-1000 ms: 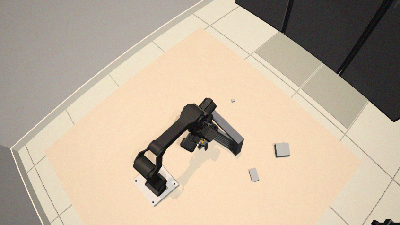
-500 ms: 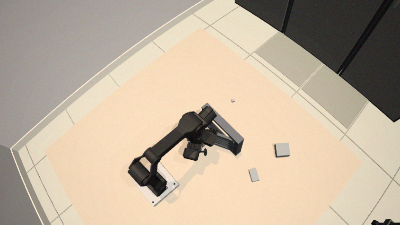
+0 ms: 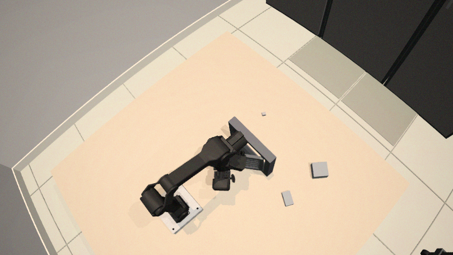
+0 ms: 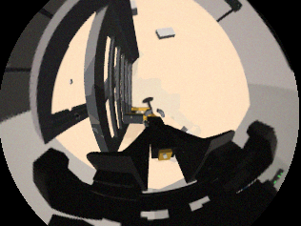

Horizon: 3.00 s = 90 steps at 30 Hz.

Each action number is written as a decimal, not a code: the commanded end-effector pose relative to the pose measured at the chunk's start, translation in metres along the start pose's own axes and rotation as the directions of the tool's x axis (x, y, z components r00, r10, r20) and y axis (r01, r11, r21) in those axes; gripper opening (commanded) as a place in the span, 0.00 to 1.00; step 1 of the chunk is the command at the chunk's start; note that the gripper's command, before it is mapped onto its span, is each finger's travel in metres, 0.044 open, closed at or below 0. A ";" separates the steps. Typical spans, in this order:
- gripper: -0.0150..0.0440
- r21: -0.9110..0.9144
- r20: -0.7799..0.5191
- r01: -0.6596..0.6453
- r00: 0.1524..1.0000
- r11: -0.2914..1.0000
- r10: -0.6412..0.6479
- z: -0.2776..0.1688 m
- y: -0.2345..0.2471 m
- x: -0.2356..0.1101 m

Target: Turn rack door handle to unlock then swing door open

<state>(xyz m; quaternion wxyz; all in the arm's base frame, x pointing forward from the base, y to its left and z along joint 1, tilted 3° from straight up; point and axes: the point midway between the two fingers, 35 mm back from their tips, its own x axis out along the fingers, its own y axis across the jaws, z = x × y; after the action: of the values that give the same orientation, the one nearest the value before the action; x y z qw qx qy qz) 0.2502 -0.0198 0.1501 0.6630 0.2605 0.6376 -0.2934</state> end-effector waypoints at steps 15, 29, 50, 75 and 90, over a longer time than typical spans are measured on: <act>0.28 -0.256 0.009 -0.004 1.000 0.967 0.006 0.012 -0.034 -0.001; 0.28 -0.430 0.010 0.001 1.000 0.903 0.004 0.027 -0.059 -0.001; 0.28 -0.659 0.013 0.007 1.000 0.753 0.002 0.057 -0.090 -0.001; 0.28 -0.806 0.015 0.012 1.000 0.592 0.000 0.085 -0.108 -0.002; 0.68 -0.806 0.015 0.012 1.000 0.592 0.000 0.085 -0.108 -0.002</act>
<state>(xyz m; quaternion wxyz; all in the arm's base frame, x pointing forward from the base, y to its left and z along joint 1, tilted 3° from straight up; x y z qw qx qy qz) 0.2304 -0.1563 0.1590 0.7118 -0.0692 0.6987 0.0191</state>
